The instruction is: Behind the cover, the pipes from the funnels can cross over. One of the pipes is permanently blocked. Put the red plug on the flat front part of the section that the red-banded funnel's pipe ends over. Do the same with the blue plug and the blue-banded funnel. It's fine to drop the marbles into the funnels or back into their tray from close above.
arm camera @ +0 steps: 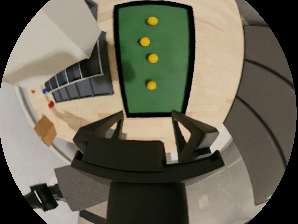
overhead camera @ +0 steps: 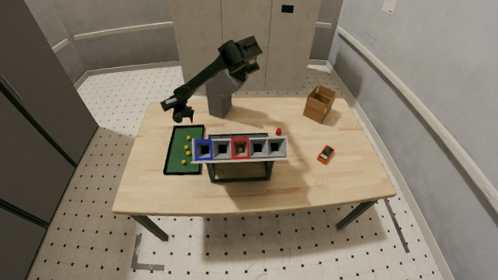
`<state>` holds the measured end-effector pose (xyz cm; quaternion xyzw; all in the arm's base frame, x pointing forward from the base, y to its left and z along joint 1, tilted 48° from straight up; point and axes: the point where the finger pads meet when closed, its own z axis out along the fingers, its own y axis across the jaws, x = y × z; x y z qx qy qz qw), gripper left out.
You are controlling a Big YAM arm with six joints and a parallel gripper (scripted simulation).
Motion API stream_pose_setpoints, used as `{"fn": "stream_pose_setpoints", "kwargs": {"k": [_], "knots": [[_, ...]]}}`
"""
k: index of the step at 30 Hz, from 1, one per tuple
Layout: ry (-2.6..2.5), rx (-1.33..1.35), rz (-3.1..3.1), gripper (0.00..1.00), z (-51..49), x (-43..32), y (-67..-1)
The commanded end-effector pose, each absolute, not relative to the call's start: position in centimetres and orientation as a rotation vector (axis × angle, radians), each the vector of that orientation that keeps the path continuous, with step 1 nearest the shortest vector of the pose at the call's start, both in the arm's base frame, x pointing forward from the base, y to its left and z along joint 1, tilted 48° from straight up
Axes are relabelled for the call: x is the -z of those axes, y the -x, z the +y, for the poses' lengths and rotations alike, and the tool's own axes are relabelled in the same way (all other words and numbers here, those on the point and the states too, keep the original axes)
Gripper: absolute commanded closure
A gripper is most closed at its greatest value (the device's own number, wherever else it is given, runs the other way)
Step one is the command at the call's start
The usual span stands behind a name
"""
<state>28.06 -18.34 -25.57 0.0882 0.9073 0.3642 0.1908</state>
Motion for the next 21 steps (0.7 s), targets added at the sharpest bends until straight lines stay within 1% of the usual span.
{"fn": "stream_pose_setpoints", "kwargs": {"k": [1,15,21], "knots": [[-0.246,-1.0,2.541,0.2,-19.8,26.0,-28.2],[-0.247,-1.003,2.542,0.2,-20.0,26.2,-28.1],[-0.248,-1.006,2.543,0.2,-17.2,29.1,-30.2]]}}
